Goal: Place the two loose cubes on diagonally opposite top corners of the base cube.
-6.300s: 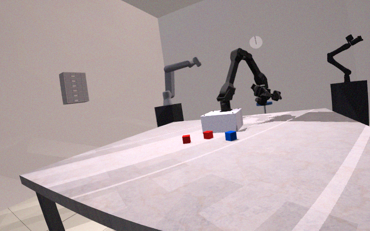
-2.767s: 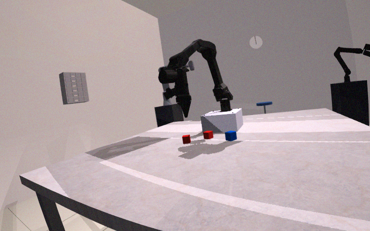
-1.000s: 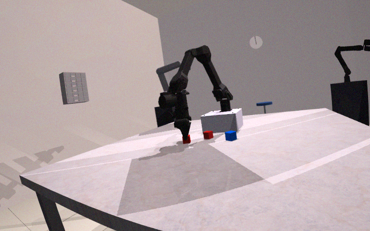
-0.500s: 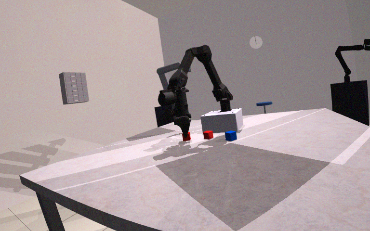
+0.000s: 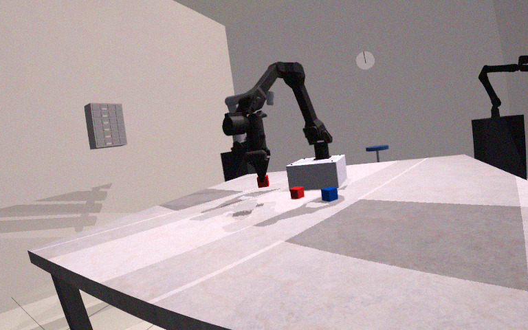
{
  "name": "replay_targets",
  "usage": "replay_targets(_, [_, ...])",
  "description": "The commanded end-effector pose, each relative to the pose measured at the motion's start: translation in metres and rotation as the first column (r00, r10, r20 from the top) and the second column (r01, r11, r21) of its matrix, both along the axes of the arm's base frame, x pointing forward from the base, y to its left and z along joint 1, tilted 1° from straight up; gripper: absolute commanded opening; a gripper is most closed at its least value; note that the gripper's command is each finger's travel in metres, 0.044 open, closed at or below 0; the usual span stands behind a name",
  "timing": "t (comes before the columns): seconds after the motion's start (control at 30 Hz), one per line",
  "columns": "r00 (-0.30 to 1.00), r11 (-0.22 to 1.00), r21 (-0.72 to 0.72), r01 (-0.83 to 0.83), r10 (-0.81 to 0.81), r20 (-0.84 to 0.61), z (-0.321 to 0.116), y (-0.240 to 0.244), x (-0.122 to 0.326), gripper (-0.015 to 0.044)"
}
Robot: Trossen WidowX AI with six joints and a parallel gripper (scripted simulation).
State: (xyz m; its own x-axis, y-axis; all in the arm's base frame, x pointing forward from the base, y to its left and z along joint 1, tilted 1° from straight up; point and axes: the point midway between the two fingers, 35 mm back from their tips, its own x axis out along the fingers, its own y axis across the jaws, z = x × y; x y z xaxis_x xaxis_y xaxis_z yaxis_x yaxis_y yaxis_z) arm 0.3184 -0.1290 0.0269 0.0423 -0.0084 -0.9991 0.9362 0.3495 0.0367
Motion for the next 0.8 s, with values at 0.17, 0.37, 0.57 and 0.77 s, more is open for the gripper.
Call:
replay_targets(0.17, [1.0, 1.0, 0.001, 0.002, -0.002, 0.006, 0.032, 0.001, -0.002, 0.0105])
replay_targets(0.37, [1.0, 1.0, 0.001, 0.002, -0.002, 0.006, 0.049, 0.002, -0.005, 0.0105])
replay_targets(0.57, [1.0, 1.0, 0.002, 0.01, -0.01, 0.006, 0.047, 0.01, -0.003, 0.0105])
replay_targets(0.77, [1.0, 1.0, 0.005, 0.03, -0.03, 0.006, 0.043, 0.029, 0.0, 0.0105])
